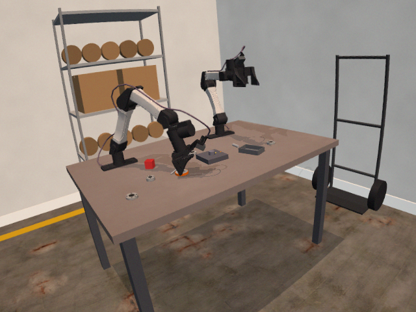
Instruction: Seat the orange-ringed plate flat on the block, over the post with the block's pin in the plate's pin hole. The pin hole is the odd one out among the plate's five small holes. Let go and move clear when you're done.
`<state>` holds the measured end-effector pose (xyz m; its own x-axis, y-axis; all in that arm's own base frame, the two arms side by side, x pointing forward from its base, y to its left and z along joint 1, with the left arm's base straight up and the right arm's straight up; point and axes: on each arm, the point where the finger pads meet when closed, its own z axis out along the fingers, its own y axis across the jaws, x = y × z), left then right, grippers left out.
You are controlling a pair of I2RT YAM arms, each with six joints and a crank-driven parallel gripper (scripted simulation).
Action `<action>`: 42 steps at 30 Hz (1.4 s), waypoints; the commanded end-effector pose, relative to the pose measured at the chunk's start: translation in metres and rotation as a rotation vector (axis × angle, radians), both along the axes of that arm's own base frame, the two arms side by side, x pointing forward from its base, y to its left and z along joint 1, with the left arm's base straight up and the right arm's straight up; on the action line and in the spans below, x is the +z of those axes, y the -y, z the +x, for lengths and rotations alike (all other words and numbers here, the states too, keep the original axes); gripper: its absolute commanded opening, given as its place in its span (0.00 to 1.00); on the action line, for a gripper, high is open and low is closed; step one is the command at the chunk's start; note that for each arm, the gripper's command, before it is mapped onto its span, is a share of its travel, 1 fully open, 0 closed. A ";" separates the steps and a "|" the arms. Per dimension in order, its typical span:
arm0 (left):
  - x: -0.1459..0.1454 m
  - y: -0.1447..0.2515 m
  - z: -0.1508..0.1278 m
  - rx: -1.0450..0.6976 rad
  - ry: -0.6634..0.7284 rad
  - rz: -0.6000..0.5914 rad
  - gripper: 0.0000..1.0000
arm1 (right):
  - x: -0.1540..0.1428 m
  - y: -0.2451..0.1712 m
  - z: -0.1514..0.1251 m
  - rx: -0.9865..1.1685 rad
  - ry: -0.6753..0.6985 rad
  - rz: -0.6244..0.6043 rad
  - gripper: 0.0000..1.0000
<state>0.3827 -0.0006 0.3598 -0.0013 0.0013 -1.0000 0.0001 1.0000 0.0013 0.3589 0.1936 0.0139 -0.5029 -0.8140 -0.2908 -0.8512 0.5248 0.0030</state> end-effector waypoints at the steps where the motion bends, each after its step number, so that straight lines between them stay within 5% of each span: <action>1: 0.003 -0.001 -0.004 -0.002 0.002 0.009 1.00 | 0.007 -0.008 0.008 0.001 0.040 0.021 0.86; 3: 0.003 -0.001 -0.004 -0.002 0.002 0.009 1.00 | -0.015 -0.005 -0.001 0.004 0.008 -0.004 0.86; 6: 0.003 -0.001 -0.004 -0.002 0.002 0.009 1.00 | 0.020 -0.012 0.022 -0.004 0.086 0.049 0.86; 7: 0.003 -0.001 -0.004 -0.002 0.002 0.009 1.00 | 0.022 -0.012 0.022 -0.004 0.091 0.052 0.00; 21: 0.003 -0.001 -0.004 -0.002 0.002 0.009 1.00 | 0.015 -0.011 0.021 -0.004 0.076 0.043 0.00; 42: 0.003 -0.001 -0.004 -0.002 0.002 0.009 1.00 | 0.048 -0.007 0.012 0.000 0.058 0.035 0.00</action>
